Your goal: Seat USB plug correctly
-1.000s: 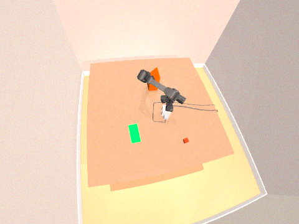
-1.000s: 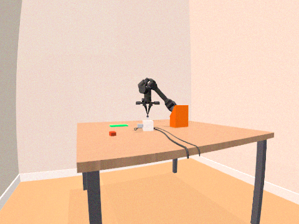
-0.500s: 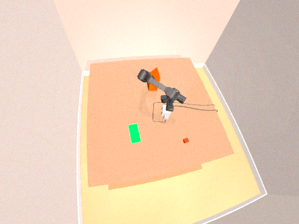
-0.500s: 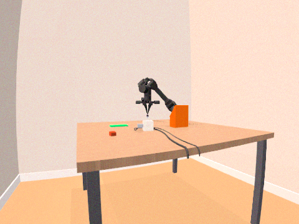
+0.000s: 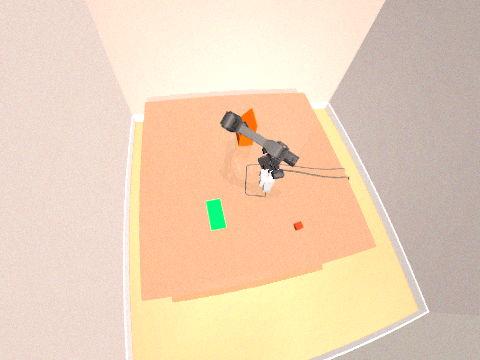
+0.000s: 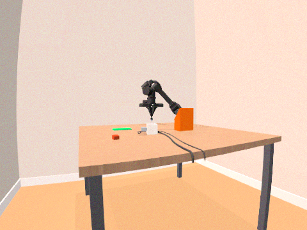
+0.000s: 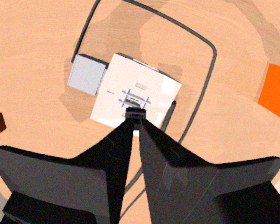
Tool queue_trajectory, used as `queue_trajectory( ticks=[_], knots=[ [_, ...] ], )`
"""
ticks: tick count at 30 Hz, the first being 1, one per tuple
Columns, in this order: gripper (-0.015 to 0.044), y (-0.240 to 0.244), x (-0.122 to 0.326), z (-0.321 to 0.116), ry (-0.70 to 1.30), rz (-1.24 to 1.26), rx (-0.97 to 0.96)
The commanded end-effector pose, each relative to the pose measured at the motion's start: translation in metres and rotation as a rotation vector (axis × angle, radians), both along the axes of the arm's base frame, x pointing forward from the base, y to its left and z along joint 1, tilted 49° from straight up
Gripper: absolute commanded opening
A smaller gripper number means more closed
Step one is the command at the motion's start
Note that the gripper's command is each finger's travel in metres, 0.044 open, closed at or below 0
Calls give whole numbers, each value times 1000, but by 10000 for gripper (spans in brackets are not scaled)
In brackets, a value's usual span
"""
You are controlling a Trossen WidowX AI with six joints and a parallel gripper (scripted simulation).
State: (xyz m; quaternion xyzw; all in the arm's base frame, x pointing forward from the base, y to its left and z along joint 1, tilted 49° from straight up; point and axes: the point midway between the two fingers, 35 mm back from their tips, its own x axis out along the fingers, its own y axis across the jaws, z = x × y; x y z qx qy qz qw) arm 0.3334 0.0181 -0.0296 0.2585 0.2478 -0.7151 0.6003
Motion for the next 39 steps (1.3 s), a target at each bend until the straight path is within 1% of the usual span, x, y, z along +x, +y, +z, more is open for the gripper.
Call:
queue_trajectory(
  ticks=[1,39],
  knots=[
    [0,0,-1,-1,79,71,16],
    [0,0,-1,-1,805,735,161]
  ],
)
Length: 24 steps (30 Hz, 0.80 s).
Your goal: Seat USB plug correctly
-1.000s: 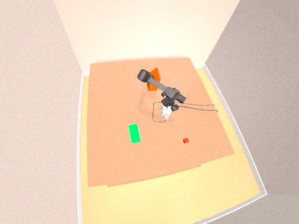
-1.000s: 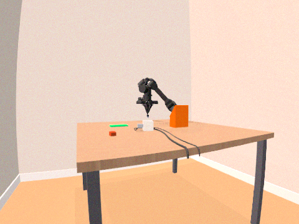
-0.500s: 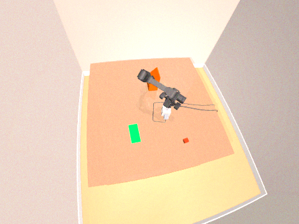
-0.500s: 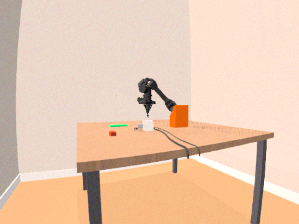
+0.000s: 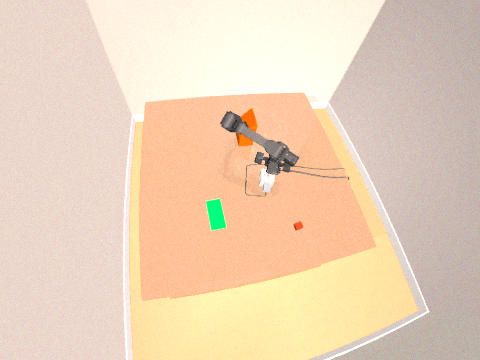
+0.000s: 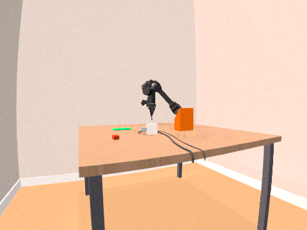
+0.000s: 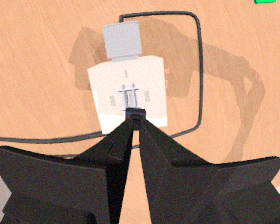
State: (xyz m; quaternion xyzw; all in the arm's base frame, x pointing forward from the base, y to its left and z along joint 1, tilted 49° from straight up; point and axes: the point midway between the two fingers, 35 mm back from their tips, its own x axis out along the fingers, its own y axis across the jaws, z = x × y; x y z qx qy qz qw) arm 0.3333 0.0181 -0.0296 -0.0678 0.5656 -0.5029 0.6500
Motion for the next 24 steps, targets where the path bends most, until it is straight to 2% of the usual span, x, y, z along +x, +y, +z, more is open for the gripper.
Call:
queue_trajectory(
  ticks=[1,24],
  knots=[
    [0,0,-1,-1,79,71,16],
    [0,0,0,0,518,473,104]
  ],
)
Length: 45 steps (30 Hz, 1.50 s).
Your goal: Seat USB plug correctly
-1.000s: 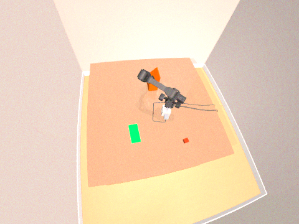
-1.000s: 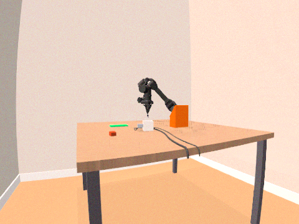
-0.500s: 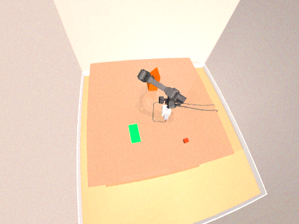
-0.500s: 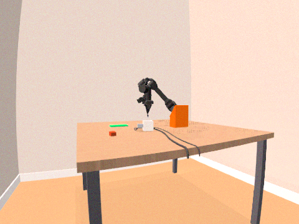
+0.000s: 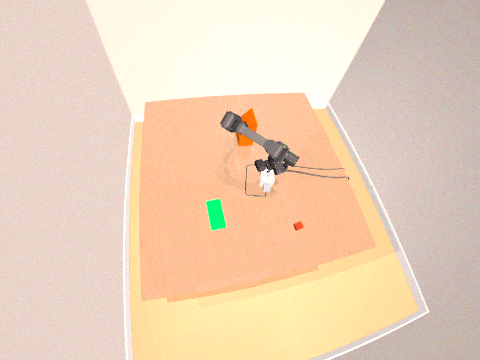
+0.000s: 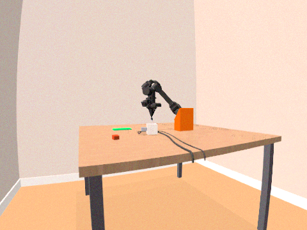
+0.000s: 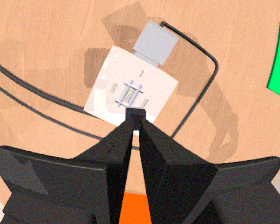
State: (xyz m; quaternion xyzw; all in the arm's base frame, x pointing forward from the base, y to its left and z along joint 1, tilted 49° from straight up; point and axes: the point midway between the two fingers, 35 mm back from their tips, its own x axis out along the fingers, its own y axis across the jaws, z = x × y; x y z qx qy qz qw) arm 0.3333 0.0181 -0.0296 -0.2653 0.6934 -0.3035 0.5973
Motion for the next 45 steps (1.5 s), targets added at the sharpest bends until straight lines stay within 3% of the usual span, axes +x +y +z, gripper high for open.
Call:
queue_trajectory(
  ticks=[1,37,45],
  knots=[
    [0,0,0,0,79,71,16],
    [0,0,0,0,767,700,154],
    [0,0,0,0,796,726,159]
  ],
)
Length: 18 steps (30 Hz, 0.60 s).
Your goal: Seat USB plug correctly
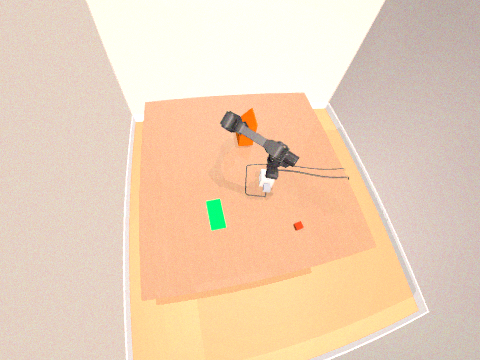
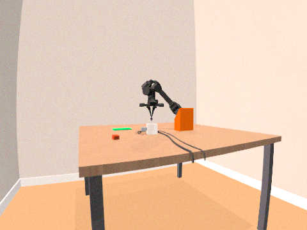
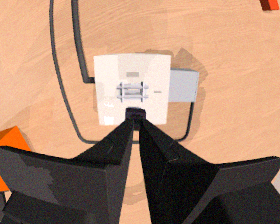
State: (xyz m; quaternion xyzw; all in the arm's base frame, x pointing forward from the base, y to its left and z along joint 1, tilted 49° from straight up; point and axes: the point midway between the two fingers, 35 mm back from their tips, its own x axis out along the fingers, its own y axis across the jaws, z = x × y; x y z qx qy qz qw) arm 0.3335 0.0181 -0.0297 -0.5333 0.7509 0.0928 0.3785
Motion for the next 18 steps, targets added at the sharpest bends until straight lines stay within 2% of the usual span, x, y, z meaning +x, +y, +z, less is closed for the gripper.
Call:
queue_trajectory(
  ticks=[1,18],
  knots=[
    [0,0,-1,0,14,11,3],
    [0,-1,0,-1,11,14,8]
  ],
)
